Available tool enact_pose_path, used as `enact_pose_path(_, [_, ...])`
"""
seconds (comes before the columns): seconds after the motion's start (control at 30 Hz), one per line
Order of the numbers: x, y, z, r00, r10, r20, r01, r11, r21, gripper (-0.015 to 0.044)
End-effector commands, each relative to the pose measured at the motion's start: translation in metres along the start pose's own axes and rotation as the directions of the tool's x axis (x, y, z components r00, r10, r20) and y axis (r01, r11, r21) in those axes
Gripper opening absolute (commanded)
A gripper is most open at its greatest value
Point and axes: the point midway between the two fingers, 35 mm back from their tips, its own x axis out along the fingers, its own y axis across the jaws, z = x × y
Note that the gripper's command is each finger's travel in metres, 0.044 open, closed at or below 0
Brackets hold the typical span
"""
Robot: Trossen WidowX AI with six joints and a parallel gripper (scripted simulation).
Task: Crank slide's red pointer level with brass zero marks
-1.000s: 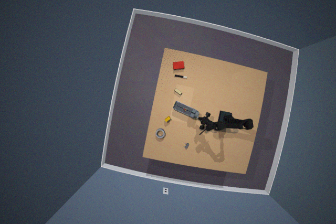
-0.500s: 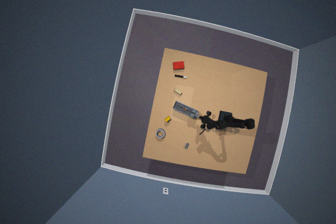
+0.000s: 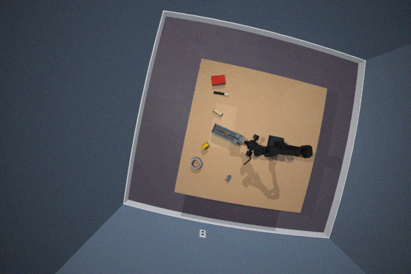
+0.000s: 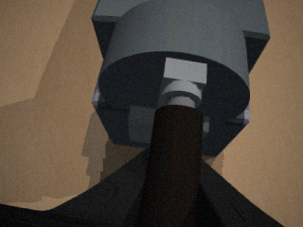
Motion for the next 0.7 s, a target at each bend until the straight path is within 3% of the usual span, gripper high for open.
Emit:
enact_pose_path(0.0, [0.0003,-0.0093,-0.0007,1.000,-0.022,0.004,0.022,1.000,0.005,0.0000])
enact_pose_path(0.67, [0.0037,-0.0166,-0.0042,1.000,-0.022,0.004,0.022,1.000,0.005,0.0000])
